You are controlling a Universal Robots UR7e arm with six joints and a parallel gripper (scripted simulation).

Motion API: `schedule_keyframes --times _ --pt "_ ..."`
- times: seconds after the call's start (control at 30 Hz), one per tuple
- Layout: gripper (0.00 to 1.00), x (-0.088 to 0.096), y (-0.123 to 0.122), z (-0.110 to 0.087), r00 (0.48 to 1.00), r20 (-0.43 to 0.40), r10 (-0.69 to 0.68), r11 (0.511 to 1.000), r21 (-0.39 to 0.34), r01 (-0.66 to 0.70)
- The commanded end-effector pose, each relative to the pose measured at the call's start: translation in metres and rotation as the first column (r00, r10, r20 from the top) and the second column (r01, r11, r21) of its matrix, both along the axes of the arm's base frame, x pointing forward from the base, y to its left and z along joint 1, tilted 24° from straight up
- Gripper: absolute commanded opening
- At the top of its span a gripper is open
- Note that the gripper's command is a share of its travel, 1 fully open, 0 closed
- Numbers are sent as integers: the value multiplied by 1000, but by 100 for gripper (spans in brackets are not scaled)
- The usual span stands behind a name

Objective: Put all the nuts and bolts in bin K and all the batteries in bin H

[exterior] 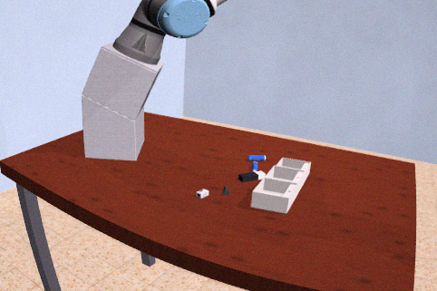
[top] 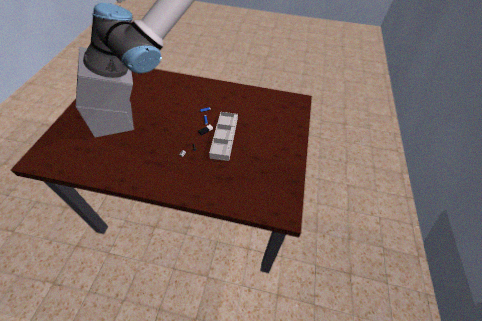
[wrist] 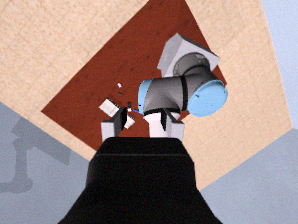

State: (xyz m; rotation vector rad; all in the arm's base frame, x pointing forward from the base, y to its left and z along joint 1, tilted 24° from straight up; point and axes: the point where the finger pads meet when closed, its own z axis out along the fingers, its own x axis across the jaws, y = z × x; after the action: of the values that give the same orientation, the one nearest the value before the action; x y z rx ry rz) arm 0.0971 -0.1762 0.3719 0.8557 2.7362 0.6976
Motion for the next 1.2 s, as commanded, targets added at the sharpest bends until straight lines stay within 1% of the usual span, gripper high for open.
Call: schedule_keyframes --times 0.0,0.53,0.57,1.03,1.1,1.17 --pt "100 0 0 0 1000 0 0 1000 0 0" --pt "100 0 0 0 1000 0 0 1000 0 0" --pt "31 3 2 -7 1000 0 0 1000 0 0" --pt "31 42 30 -114 1000 0 0 1000 -1 0" --pt "31 42 30 -114 1000 0 0 1000 -1 0" --pt "31 47 34 -129 1000 0 0 1000 -1 0"
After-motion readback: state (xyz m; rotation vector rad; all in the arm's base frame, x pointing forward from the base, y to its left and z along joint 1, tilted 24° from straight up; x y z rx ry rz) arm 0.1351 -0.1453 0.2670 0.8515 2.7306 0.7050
